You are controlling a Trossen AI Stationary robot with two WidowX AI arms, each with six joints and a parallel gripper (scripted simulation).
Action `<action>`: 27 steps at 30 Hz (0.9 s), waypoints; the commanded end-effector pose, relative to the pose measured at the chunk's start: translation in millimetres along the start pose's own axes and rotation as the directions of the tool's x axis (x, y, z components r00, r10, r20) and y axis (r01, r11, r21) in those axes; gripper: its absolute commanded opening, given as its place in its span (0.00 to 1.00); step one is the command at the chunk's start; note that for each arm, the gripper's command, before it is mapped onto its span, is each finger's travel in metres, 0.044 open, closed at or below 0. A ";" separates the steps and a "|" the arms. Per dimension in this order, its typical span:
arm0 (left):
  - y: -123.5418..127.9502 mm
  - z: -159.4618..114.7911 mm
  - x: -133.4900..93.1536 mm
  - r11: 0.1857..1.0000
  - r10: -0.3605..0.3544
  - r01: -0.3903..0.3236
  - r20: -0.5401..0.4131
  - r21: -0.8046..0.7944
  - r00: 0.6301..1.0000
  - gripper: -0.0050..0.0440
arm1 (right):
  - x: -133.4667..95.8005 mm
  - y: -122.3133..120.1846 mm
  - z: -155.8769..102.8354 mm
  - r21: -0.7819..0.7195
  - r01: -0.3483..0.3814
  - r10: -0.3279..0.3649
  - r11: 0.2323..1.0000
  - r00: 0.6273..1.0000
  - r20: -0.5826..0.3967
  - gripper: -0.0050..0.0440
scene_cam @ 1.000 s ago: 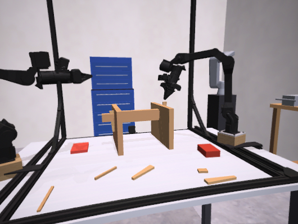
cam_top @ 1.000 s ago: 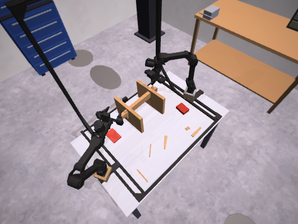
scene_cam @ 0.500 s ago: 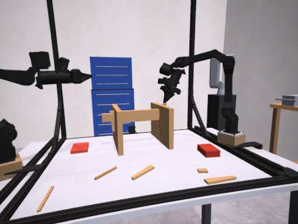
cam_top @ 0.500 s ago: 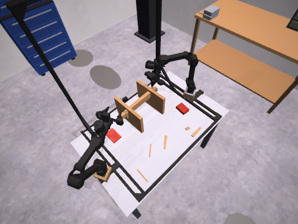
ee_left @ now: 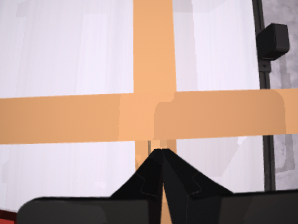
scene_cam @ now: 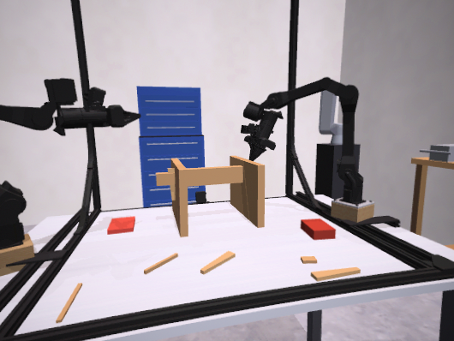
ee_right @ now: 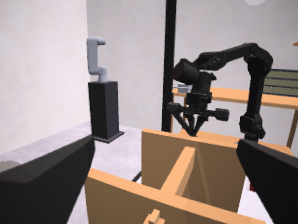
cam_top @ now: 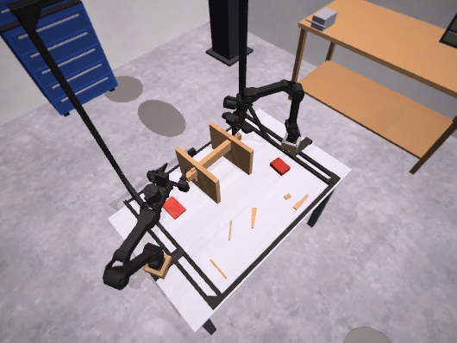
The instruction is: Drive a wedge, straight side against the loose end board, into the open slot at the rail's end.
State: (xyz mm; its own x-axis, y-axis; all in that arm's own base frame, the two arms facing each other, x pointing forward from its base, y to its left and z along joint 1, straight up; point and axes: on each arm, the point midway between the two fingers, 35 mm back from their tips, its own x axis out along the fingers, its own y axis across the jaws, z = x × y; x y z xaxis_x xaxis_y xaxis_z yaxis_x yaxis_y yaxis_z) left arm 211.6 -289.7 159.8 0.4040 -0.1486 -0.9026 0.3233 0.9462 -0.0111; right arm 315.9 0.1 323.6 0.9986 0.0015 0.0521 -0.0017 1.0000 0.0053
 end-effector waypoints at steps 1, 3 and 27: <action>1.7 -6.8 7.4 1.000 0.003 -0.003 -0.010 0.004 1.000 0.10 | 0.0 0.0 0.0 0.000 0.000 0.000 1.000 1.000 0.000 1.00; 2.0 -8.5 10.2 1.000 0.003 -0.003 -0.010 0.004 1.000 0.10 | 0.0 0.0 0.0 0.000 0.000 0.000 1.000 1.000 0.000 1.00; 0.0 0.4 2.1 1.000 -0.010 0.010 0.023 -0.007 1.000 0.10 | 0.0 0.0 0.0 0.000 0.000 0.000 1.000 1.000 0.000 1.00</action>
State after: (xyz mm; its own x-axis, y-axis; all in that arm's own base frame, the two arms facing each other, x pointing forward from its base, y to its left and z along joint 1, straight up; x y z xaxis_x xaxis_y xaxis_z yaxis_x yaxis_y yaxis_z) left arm 212.6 -289.8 157.6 0.4198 -0.1633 -0.8928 0.3218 0.9466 -0.0219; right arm 315.9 0.1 323.6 0.9986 0.0015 0.0520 -0.0017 1.0000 0.0053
